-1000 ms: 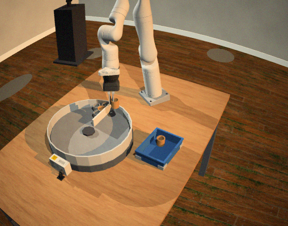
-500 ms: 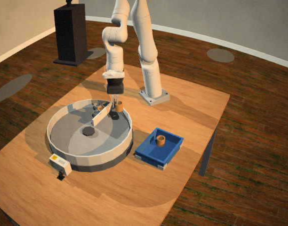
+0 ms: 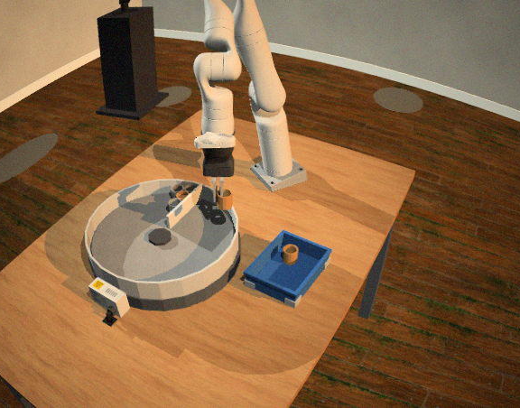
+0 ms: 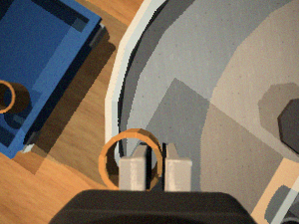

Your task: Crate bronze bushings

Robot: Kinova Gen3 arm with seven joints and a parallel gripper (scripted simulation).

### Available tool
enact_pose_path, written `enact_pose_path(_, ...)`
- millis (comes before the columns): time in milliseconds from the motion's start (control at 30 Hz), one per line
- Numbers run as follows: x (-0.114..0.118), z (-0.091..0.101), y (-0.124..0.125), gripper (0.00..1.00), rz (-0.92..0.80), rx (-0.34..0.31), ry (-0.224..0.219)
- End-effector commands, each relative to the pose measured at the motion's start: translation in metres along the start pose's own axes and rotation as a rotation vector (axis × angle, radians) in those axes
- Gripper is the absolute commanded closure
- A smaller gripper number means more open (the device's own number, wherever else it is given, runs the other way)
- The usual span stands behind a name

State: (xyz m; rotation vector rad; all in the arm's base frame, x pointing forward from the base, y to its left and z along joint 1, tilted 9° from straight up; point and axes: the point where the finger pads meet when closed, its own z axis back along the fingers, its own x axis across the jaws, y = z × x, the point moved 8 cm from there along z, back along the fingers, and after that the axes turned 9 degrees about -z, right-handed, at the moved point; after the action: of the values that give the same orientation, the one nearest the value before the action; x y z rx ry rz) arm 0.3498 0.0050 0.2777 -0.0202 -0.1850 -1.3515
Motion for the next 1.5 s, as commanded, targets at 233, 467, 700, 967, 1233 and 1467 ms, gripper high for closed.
enact_pose_path(233, -0.045, 0.001, 0.032, 1.0, 0.02, 0.006, 0.017)
enact_pose_path(467, -0.045, 0.001, 0.032, 1.0, 0.02, 0.006, 0.017)
enact_pose_path(700, -0.088, 0.002, 0.066, 1.0, 0.018, 0.007, 0.014)
enact_pose_path(967, -0.088, 0.002, 0.066, 1.0, 0.018, 0.007, 0.014)
enact_pose_path(1233, -0.131, 0.004, 0.1, 1.0, 0.016, 0.008, 0.012)
enact_pose_path(1467, -0.131, 0.004, 0.1, 1.0, 0.016, 0.008, 0.012)
